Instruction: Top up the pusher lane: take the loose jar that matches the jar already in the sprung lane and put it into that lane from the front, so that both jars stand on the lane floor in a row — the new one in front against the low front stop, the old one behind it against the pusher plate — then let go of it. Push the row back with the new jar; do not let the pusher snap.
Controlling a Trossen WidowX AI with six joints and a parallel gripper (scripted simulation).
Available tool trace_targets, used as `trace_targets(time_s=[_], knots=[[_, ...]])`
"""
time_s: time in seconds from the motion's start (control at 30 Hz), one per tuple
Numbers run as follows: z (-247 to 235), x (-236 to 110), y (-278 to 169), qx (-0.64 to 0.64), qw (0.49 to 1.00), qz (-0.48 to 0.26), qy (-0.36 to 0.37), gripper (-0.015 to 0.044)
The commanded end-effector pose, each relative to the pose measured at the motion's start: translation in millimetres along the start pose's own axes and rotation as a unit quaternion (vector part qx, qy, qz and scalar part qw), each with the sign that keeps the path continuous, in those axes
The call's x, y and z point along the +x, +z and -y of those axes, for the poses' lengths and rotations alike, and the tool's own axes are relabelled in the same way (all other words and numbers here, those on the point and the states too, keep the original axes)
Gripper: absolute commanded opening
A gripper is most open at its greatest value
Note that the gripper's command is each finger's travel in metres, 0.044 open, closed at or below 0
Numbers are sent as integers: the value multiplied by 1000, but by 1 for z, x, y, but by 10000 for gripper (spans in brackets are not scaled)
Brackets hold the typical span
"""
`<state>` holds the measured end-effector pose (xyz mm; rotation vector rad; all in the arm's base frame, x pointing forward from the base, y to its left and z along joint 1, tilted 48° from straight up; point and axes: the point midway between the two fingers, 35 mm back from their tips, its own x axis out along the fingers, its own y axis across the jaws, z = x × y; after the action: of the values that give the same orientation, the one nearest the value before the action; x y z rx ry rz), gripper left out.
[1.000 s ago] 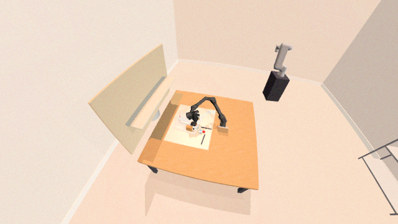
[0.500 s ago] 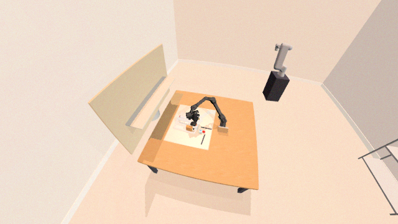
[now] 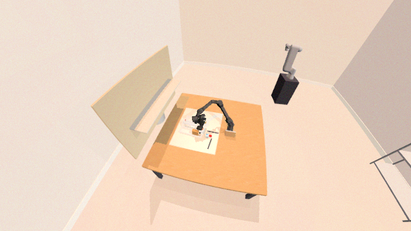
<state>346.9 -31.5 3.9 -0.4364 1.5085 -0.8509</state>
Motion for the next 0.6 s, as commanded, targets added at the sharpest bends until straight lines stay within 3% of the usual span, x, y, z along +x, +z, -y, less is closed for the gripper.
trace_targets(time_s=[0.0, 0.57], knots=[[3, 2, 7, 7, 1000, 12, -5, 0], [3, 8, 6, 7, 1000, 12, -5, 0]])
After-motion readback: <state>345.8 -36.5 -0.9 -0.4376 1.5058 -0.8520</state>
